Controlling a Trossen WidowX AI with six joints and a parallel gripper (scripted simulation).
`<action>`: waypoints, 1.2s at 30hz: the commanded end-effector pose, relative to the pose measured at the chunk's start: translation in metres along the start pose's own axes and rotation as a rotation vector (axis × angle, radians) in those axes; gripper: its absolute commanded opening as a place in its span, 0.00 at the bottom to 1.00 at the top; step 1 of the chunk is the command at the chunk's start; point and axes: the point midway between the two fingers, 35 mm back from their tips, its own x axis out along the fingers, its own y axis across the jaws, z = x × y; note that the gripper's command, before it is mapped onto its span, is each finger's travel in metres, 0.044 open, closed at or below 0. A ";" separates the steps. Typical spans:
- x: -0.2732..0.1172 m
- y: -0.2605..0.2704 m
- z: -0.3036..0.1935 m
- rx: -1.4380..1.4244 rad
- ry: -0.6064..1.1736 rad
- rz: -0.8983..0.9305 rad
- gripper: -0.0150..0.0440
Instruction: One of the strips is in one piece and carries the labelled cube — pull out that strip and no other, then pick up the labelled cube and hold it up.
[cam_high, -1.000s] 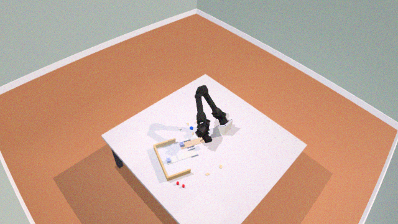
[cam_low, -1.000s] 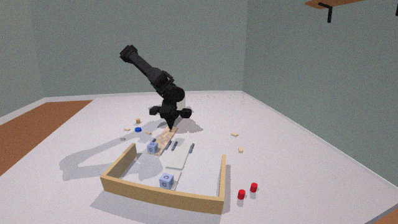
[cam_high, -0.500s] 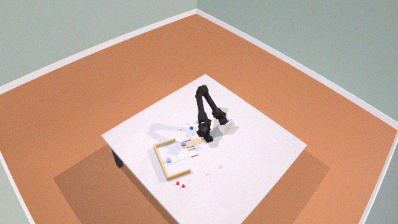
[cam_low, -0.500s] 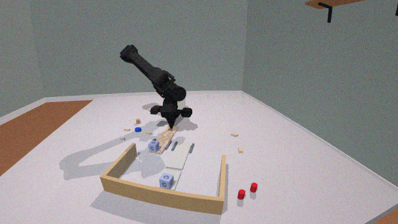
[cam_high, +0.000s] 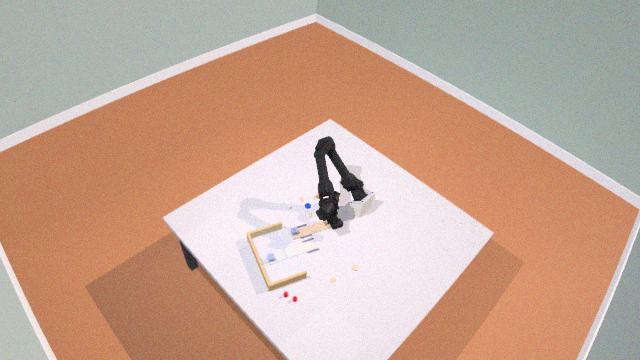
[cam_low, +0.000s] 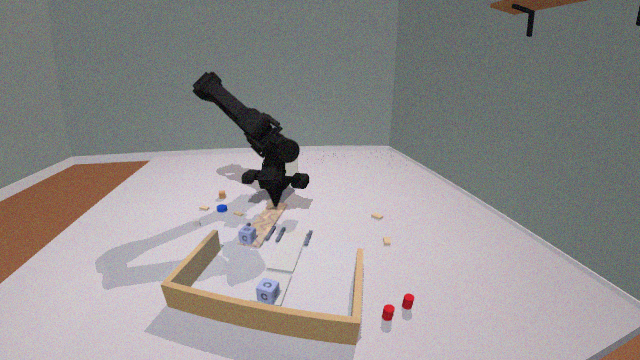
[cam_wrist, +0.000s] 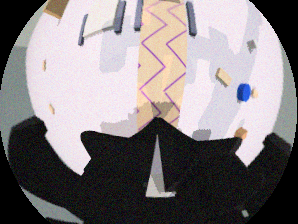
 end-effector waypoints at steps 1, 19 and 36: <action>0.004 -0.003 -0.008 -0.005 0.025 -0.007 0.25; -0.043 0.000 0.040 0.062 0.024 -0.006 0.61; -0.052 -0.003 0.114 0.064 0.021 -0.005 1.00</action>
